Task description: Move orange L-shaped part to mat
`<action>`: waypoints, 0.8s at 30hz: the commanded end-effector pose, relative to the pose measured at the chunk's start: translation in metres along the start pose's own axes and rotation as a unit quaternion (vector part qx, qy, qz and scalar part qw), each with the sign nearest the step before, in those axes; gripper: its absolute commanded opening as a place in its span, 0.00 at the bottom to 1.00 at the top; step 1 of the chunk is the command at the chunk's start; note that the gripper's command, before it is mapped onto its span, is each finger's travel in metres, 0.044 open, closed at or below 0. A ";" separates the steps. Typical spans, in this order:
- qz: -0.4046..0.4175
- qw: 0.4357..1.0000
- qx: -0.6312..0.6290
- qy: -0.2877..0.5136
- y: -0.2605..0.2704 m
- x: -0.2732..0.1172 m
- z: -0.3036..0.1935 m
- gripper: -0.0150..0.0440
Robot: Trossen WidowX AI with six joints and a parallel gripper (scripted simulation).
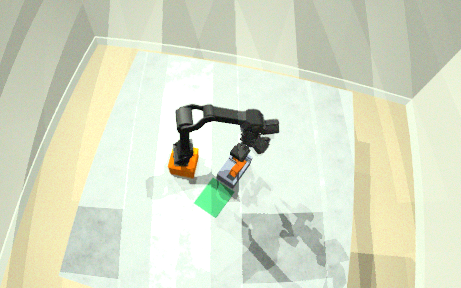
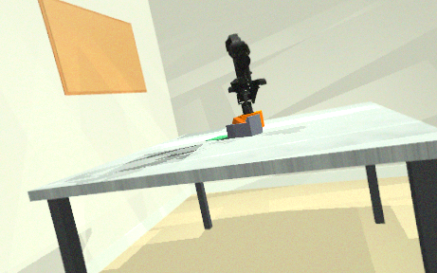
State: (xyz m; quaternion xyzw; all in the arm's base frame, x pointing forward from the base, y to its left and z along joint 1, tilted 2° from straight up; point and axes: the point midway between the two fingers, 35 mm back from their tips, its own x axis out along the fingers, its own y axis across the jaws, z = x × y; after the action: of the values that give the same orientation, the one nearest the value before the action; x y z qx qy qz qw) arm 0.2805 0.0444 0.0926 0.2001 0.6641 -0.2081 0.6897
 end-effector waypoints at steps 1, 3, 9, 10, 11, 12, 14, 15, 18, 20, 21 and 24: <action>0.001 1.000 0.000 -0.001 0.000 0.000 0.001 0.56; 0.001 1.000 0.000 -0.001 0.000 0.000 0.001 0.56; 0.001 1.000 0.000 -0.001 0.000 0.000 0.001 0.56; 0.001 1.000 0.000 -0.001 0.000 0.000 0.001 0.56; 0.001 1.000 0.000 -0.001 0.000 0.000 0.001 0.56; 0.001 1.000 0.000 -0.001 0.000 0.000 0.001 0.56; 0.001 1.000 0.000 -0.001 0.000 0.000 0.001 0.56; 0.001 1.000 0.000 -0.001 0.000 0.000 0.001 0.56; 0.001 0.999 -0.040 -0.001 -0.004 -0.001 0.002 0.69; 0.000 0.995 -0.098 -0.001 -0.010 -0.001 0.003 0.73; -0.001 0.991 -0.136 -0.001 -0.014 -0.001 0.004 0.73; -0.002 0.966 -0.259 0.000 -0.027 -0.002 0.007 0.73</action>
State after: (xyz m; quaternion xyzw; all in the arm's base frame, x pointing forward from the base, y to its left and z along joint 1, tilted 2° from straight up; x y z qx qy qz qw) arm 0.2778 0.0301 0.0944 0.0968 0.6854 -0.1092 0.7134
